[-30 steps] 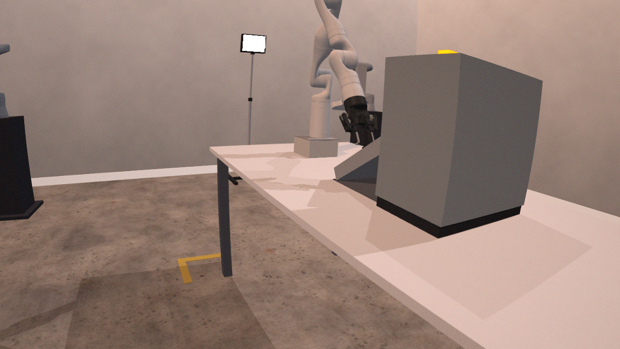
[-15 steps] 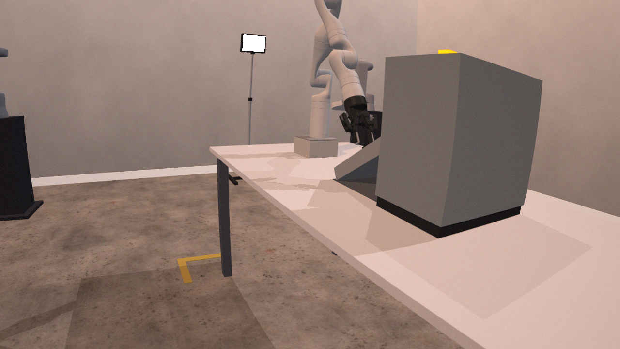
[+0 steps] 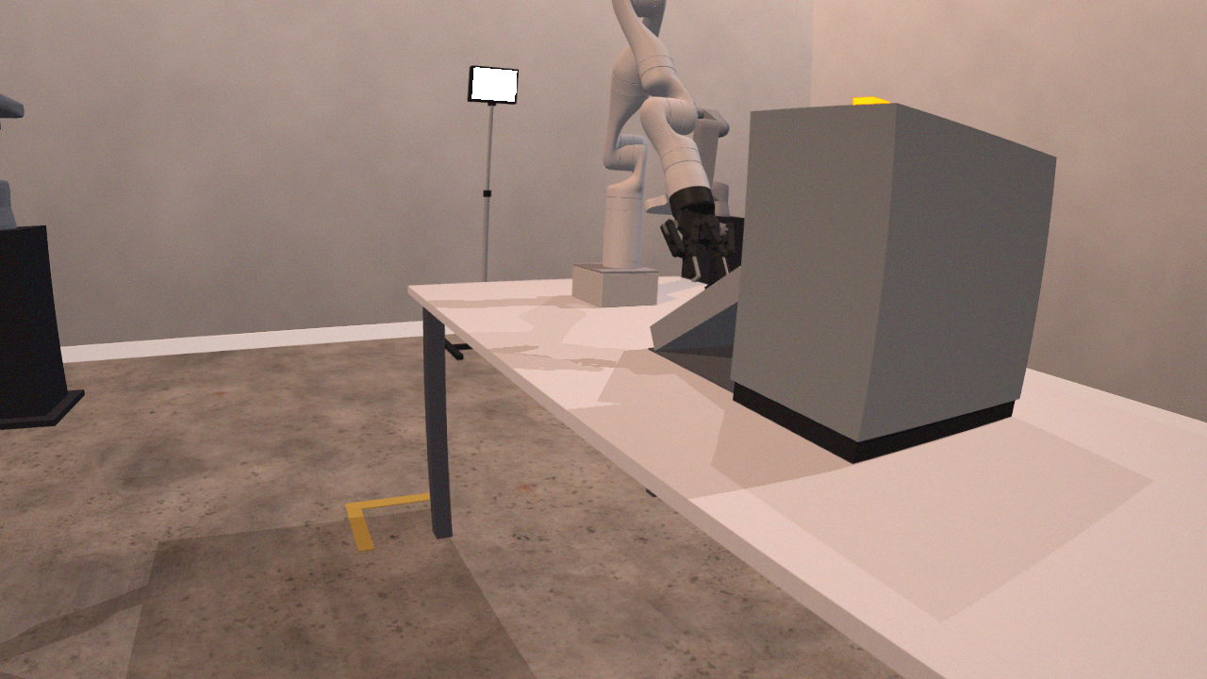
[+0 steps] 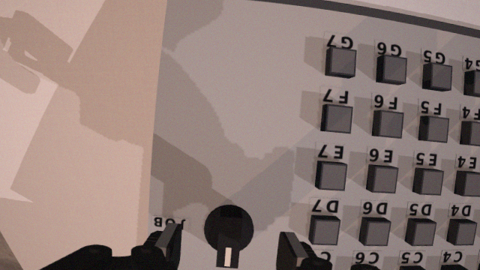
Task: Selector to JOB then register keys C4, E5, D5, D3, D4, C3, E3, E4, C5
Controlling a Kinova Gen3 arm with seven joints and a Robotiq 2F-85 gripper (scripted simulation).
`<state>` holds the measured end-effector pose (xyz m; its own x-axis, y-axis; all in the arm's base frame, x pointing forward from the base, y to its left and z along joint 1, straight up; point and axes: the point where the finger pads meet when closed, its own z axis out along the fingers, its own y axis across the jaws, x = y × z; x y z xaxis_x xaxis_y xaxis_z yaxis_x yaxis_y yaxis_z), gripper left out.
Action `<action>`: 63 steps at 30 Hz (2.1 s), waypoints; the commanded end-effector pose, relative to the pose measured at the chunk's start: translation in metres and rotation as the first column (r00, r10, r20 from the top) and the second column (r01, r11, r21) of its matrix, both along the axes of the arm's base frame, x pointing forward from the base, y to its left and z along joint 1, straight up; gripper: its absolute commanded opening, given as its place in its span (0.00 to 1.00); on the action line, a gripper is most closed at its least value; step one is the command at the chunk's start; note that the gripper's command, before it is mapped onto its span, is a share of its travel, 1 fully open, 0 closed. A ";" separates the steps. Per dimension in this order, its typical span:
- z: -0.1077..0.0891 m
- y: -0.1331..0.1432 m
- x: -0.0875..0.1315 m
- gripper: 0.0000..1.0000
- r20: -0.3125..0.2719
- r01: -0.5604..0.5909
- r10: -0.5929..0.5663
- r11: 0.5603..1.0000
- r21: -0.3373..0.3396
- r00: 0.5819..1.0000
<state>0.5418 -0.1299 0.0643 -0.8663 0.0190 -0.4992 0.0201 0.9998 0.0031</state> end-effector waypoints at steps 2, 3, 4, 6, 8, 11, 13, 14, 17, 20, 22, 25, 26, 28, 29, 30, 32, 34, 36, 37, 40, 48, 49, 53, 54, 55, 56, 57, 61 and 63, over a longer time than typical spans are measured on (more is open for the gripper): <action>0.001 0.000 0.001 0.60 0.002 0.000 0.000 1.000 -0.001 1.000; 0.001 0.000 0.001 0.60 0.002 0.000 0.000 1.000 -0.001 1.000; 0.001 0.000 0.001 0.60 0.002 0.000 0.000 1.000 -0.001 1.000; 0.001 0.000 0.001 0.60 0.002 0.000 0.000 1.000 -0.001 1.000; 0.000 0.000 0.001 0.60 0.002 0.000 0.000 1.000 -0.001 1.000; -0.001 0.000 0.001 0.60 0.002 0.000 0.000 1.000 -0.001 1.000; -0.001 0.000 0.002 0.60 0.002 0.000 0.000 1.000 -0.001 1.000; -0.002 0.000 0.002 0.60 0.002 0.000 0.000 1.000 -0.001 1.000; -0.004 0.000 0.003 0.60 0.002 0.000 0.000 1.000 -0.001 1.000; -0.006 0.000 0.005 0.60 0.002 0.000 0.000 1.000 -0.001 1.000; -0.006 0.000 0.005 0.60 0.002 0.000 0.000 1.000 -0.001 1.000; -0.009 0.000 0.006 0.60 0.002 0.000 0.000 1.000 -0.001 1.000; -0.009 0.000 0.007 0.60 0.002 0.000 0.000 1.000 -0.001 1.000; -0.011 0.000 0.008 0.60 0.002 0.000 0.000 1.000 -0.001 1.000; -0.012 0.000 0.008 0.60 0.002 0.000 0.000 1.000 -0.001 1.000; -0.013 0.000 0.008 0.60 0.002 0.000 0.000 1.000 -0.001 1.000; -0.014 0.000 0.009 0.60 0.002 0.000 0.000 1.000 -0.001 1.000; -0.015 0.000 0.010 0.60 0.002 0.000 0.000 1.000 -0.001 1.000; -0.016 0.000 0.011 0.60 0.002 0.000 0.000 1.000 -0.001 1.000; -0.017 0.000 0.011 0.60 0.002 0.000 0.000 1.000 -0.001 1.000; -0.017 0.000 0.011 0.60 0.002 0.000 0.000 1.000 -0.001 1.000; -0.019 0.000 0.012 0.60 0.002 0.000 0.000 1.000 -0.001 1.000; -0.019 0.000 0.012 0.60 0.002 0.000 0.000 1.000 -0.001 1.000; -0.019 0.000 0.012 0.60 0.002 0.000 0.000 1.000 -0.001 1.000; -0.019 0.000 0.012 0.60 0.002 0.000 0.000 1.000 -0.001 1.000; -0.019 0.000 0.012 0.60 0.002 0.000 0.000 1.000 -0.001 1.000; -0.019 0.000 0.012 0.60 0.002 0.000 0.000 1.000 -0.001 1.000; -0.019 0.000 0.012 0.60 0.002 0.000 0.000 1.000 -0.001 1.000; -0.019 0.000 0.012 0.60 0.002 0.000 0.000 1.000 -0.001 1.000; -0.019 0.000 0.012 0.60 0.002 0.000 0.000 1.000 -0.001 1.000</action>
<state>0.5533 -0.1301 0.0444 -0.8663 0.0189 -0.4991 0.0201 0.9998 0.0031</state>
